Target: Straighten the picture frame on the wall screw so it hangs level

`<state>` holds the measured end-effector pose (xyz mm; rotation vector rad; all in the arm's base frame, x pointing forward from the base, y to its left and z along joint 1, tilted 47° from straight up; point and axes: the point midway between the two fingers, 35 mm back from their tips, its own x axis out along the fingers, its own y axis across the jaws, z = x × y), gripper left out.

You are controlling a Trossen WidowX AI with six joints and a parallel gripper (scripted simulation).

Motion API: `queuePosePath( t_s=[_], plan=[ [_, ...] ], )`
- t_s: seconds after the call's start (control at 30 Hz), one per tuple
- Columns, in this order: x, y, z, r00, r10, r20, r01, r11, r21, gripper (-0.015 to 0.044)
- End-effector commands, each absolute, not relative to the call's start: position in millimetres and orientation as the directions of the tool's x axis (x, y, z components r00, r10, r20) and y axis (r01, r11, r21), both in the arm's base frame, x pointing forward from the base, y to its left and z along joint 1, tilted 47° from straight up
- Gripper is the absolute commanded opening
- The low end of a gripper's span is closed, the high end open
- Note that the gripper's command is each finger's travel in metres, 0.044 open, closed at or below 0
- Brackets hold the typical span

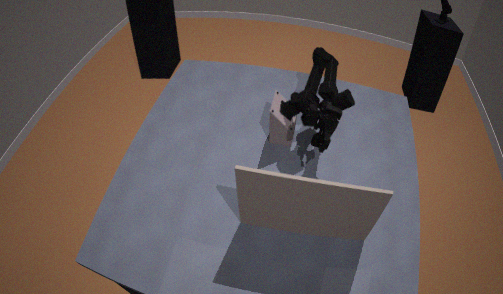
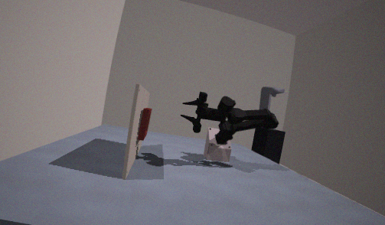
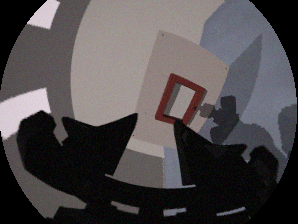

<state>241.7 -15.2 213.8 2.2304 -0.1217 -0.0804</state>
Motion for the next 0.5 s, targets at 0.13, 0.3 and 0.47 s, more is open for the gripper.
queuePosePath(
  t_s=[0.13, 0.3, 0.47],
  plan=[
    [202, -18, 216, 0.993, -0.119, -0.005, -0.069, -0.612, 0.788, 0.0260],
    [202, -19, 216, 0.992, -0.128, -0.005, -0.075, -0.612, 0.787, 0.0260],
    [199, -18, 216, 0.991, -0.133, -0.001, -0.081, -0.614, 0.785, 0.0260]
  ],
)
